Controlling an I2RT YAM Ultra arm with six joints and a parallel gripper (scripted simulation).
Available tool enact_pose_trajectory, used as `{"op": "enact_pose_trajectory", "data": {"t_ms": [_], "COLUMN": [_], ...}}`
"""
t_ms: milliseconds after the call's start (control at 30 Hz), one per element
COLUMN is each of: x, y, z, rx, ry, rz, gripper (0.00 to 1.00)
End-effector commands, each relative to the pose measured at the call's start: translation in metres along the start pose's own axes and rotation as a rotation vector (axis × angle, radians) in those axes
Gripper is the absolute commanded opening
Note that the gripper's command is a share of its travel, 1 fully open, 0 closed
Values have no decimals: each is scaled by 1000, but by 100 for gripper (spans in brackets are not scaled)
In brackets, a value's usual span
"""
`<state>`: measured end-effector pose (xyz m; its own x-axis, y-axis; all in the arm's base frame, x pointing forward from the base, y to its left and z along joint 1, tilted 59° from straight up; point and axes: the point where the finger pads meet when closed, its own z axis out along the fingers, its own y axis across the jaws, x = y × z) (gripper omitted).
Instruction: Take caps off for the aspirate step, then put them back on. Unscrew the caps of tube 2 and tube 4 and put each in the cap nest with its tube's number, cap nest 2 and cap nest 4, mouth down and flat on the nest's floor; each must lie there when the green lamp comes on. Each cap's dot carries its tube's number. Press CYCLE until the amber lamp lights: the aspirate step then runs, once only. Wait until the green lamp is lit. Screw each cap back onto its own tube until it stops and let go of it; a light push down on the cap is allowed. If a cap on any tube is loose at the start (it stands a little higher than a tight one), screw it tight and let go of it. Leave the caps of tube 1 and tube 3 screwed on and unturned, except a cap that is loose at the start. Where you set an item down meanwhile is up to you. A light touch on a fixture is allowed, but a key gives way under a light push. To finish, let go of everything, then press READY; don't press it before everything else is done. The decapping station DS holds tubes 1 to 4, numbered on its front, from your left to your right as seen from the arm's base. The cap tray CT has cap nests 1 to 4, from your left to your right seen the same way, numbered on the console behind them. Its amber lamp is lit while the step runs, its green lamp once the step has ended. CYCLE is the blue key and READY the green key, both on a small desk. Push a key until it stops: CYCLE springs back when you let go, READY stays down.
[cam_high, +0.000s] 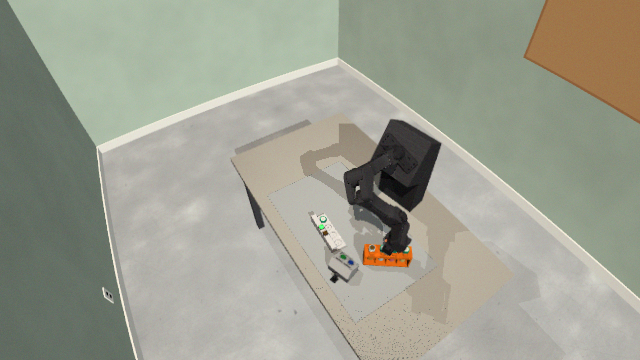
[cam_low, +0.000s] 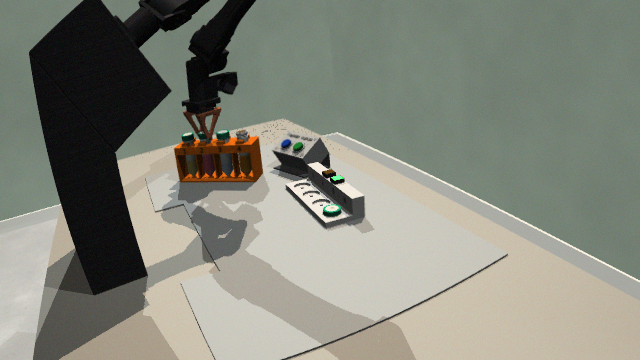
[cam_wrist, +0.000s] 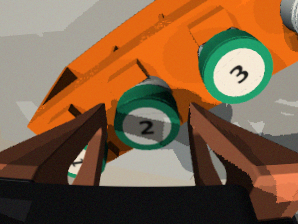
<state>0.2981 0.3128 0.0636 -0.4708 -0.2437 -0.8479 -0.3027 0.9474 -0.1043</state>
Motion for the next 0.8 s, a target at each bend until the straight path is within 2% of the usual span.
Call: {"op": "enact_pose_trajectory", "data": {"t_ms": [0, 200, 267, 767], "x": [-2, -2, -2, -2], "y": [2, 2, 2, 2], "z": [-2, -2, -2, -2], "rx": [-6, -5, -5, -3], "ry": [-5, -6, -6, -8], "rz": [-98, -338, -338, -938], "gripper": [49, 49, 49, 49]}}
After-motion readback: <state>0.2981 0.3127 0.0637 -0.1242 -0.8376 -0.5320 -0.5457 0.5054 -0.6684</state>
